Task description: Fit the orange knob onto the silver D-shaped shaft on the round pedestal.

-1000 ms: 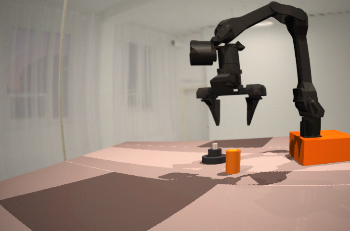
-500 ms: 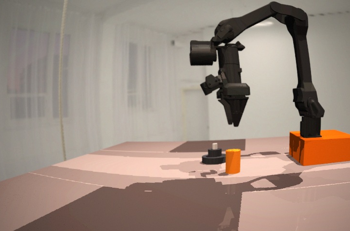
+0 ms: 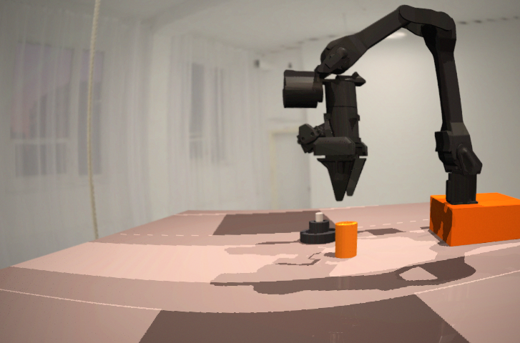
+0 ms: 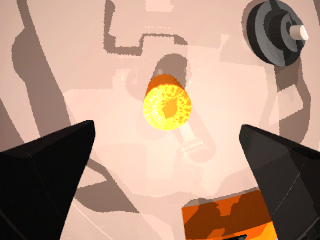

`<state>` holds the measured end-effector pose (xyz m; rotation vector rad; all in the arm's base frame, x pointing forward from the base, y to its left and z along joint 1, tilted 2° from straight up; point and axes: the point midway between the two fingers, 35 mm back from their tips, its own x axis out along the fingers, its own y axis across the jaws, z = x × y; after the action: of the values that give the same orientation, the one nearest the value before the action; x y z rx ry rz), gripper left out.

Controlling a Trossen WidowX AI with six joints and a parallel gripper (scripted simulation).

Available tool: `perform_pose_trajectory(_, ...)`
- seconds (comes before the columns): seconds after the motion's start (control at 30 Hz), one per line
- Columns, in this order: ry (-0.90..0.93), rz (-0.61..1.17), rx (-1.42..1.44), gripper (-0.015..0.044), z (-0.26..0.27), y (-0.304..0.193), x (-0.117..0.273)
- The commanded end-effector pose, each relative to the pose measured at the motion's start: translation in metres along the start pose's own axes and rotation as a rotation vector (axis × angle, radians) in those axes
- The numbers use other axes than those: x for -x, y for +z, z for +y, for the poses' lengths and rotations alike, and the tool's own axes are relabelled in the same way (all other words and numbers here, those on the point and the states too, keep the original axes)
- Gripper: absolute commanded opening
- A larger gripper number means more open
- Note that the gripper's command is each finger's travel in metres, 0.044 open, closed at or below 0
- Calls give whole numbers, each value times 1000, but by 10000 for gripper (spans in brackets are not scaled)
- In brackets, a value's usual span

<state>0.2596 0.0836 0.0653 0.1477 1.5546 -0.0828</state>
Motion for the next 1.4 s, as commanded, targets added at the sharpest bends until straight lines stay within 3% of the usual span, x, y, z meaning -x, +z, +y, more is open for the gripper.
perform_pose_trajectory(0.0,-12,14,-7,440,-3,-3,-14)
perform_pose_trajectory(1.37,-12,14,-7,440,-1,-2,-81)
